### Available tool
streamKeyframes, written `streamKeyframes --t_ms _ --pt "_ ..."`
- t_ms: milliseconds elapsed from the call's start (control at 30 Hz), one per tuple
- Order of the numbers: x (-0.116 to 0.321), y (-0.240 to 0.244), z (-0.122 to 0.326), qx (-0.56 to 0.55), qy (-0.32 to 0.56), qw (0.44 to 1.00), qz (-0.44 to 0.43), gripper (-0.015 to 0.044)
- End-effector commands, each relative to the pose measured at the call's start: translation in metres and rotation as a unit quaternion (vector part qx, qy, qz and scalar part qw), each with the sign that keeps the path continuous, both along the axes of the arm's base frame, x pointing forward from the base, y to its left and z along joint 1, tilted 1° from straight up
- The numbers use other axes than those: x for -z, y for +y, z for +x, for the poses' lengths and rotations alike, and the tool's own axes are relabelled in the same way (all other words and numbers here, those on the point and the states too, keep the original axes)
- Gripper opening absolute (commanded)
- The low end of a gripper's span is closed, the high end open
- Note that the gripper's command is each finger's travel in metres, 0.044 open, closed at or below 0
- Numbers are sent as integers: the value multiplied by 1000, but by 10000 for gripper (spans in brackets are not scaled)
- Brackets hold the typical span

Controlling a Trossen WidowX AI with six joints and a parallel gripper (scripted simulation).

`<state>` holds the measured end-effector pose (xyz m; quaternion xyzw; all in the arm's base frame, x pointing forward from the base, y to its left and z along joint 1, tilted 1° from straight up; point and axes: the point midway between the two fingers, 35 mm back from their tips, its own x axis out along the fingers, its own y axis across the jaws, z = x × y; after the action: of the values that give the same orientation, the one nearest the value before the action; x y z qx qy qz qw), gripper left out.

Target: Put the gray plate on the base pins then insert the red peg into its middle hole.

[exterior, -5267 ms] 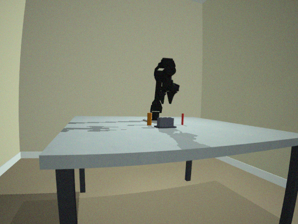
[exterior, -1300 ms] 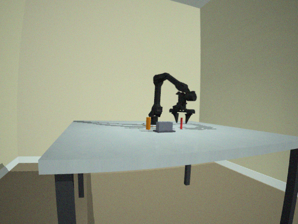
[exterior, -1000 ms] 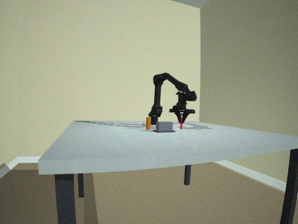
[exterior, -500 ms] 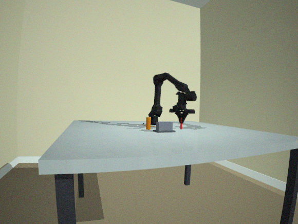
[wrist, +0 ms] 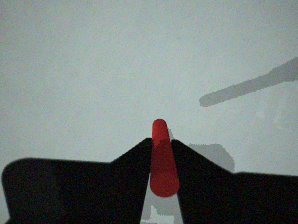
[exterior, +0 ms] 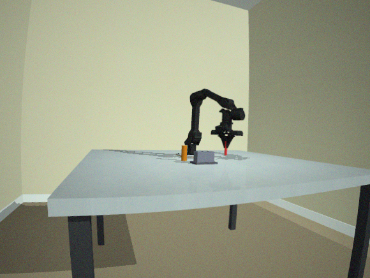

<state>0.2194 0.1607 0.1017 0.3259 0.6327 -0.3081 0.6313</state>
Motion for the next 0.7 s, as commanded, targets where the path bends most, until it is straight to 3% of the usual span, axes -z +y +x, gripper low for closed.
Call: streamKeyframes --t_ms 0,400,667 --pt "-14 1 2 1 -3 1000 3 0" --pt "-51 1 2 1 -3 1000 3 0" --pt "-43 -7 17 1 -2 1000 0 0"
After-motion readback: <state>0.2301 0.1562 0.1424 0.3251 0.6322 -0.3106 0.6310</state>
